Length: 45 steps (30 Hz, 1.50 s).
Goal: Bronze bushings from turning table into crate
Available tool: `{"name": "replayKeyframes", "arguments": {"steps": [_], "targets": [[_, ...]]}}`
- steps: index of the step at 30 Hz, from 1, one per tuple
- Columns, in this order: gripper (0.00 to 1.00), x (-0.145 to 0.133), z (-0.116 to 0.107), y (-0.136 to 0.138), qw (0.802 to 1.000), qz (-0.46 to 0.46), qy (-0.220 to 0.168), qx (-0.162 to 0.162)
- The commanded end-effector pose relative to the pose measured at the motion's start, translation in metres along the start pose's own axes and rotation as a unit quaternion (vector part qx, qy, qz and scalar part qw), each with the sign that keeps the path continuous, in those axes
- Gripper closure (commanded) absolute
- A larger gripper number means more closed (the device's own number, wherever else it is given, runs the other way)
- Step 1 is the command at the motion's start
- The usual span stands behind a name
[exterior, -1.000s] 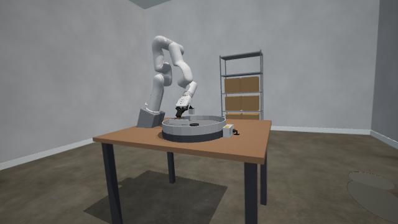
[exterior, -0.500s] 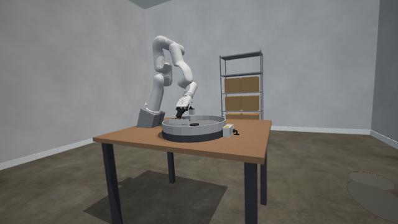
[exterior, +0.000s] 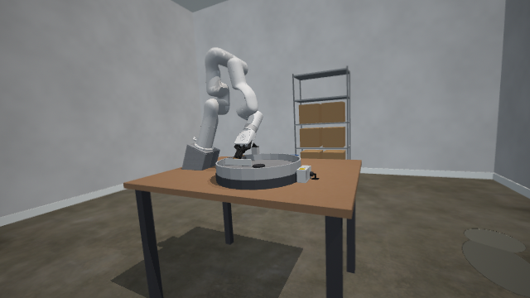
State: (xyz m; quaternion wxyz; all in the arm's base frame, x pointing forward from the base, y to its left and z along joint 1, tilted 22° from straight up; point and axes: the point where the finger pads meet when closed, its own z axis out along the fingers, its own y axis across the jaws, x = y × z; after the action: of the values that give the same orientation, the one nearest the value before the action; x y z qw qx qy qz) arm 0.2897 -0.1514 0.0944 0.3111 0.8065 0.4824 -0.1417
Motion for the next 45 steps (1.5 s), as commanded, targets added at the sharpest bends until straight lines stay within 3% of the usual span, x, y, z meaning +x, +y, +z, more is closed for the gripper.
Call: {"name": "replayKeyframes", "arguments": {"steps": [1, 3, 4, 45], "targets": [[0.9, -0.0001, -0.0004, 0.0009, 1.0, 0.001, 0.0, -0.001], [0.9, -0.0001, -0.0004, 0.0009, 1.0, 0.001, 0.0, -0.001], [1.0, -0.0001, -0.0004, 0.0009, 1.0, 0.001, 0.0, -0.001], [1.0, -0.0001, -0.0004, 0.0009, 1.0, 0.001, 0.0, -0.001]]}}
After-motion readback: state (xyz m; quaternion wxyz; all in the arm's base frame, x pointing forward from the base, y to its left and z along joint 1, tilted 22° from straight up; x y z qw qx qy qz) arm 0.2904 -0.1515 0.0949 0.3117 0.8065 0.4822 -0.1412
